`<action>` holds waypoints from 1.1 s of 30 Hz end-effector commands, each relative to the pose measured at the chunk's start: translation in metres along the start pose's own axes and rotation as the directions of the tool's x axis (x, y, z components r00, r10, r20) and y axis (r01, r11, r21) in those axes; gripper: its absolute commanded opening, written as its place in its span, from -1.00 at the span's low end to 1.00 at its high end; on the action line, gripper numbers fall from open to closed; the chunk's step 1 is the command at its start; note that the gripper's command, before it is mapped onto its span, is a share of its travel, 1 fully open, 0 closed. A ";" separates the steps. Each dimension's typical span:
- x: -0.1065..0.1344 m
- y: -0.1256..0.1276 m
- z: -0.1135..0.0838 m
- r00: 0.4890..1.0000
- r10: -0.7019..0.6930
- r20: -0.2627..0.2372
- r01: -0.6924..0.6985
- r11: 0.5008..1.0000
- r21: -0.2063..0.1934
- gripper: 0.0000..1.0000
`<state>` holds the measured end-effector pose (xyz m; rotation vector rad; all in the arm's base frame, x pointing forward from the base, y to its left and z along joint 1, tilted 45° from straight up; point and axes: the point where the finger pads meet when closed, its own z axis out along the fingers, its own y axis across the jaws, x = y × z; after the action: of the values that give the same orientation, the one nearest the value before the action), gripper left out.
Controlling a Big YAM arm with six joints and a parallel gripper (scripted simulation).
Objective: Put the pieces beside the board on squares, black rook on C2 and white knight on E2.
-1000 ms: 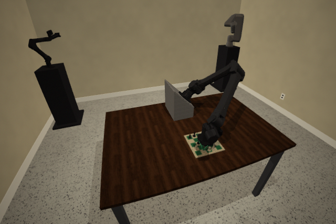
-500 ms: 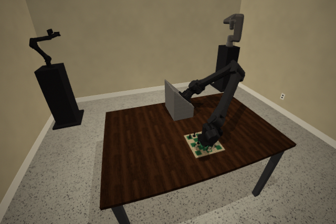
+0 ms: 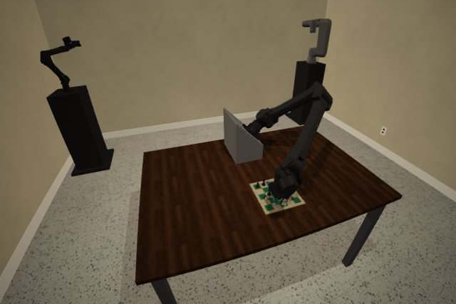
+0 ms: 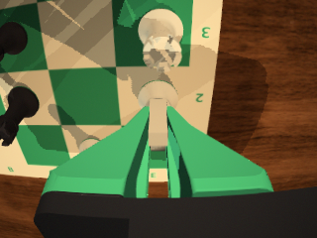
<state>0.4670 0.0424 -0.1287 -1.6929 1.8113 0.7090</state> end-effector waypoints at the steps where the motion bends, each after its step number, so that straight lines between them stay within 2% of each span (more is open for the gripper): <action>1: 0.001 0.008 0.010 1.000 0.012 0.008 -0.012 1.000 -0.016 -1.00; 29: 0.001 0.008 0.010 1.000 0.012 0.008 -0.012 1.000 -0.016 -1.00; 30: 0.001 0.008 0.010 1.000 0.012 0.008 -0.012 1.000 -0.016 -0.84; 32: 0.001 0.008 0.010 1.000 0.012 0.008 -0.012 1.000 -0.016 -0.84; 33: 0.001 0.008 0.010 1.000 0.012 0.008 -0.012 1.000 -0.016 -0.70</action>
<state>0.4670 0.0424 -0.1287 -1.6928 1.8114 0.7089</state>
